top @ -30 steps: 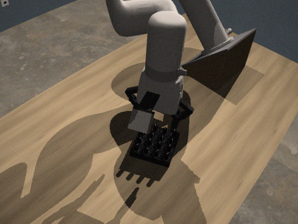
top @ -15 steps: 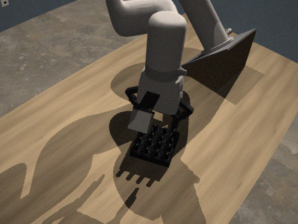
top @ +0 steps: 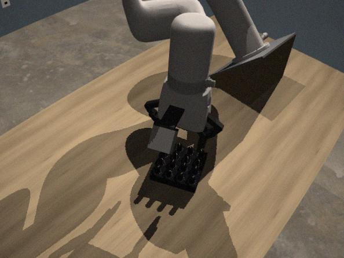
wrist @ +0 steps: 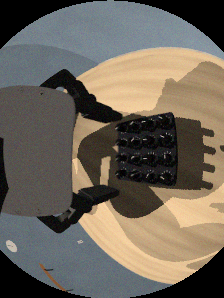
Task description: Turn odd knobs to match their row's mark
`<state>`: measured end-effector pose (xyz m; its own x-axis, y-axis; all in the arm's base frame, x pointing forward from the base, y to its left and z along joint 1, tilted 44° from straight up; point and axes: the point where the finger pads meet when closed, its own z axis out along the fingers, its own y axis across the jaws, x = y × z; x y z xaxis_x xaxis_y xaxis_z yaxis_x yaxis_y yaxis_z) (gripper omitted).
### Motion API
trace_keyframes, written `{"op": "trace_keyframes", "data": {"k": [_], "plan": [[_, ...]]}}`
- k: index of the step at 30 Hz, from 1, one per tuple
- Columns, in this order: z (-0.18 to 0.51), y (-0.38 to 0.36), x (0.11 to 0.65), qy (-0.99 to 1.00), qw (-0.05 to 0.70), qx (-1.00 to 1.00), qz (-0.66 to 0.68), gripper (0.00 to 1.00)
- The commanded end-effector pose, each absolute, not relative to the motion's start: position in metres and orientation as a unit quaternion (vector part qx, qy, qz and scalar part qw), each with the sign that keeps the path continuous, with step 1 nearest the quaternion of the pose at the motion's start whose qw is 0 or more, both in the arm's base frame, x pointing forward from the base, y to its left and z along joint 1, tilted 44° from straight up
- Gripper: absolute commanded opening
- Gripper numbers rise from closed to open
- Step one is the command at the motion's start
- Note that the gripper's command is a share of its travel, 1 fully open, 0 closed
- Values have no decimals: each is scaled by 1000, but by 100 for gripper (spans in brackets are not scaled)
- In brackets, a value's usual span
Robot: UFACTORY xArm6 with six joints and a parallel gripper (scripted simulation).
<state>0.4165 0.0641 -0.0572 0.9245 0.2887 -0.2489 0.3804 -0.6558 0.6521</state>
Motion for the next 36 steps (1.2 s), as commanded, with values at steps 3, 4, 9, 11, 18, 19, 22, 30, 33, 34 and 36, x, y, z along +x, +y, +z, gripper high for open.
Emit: {"op": "trace_keyframes", "data": {"k": [3, 4, 9, 11, 18, 19, 22, 30, 33, 34, 36], "plan": [[-56, 65, 416, 184, 371, 908, -60, 100], [-56, 65, 416, 184, 371, 908, -60, 100], [-54, 63, 411, 184, 371, 908, -60, 100], [-53, 62, 408, 184, 371, 908, -60, 100], [-51, 59, 399, 184, 371, 908, -60, 100], [-50, 58, 397, 184, 371, 908, -60, 100], [-48, 56, 391, 184, 371, 908, -60, 100], [-44, 51, 377, 184, 371, 908, -60, 100], [-43, 50, 376, 184, 371, 908, -60, 100], [-43, 50, 375, 184, 371, 908, -60, 100], [-42, 49, 373, 184, 371, 908, -60, 100]]}}
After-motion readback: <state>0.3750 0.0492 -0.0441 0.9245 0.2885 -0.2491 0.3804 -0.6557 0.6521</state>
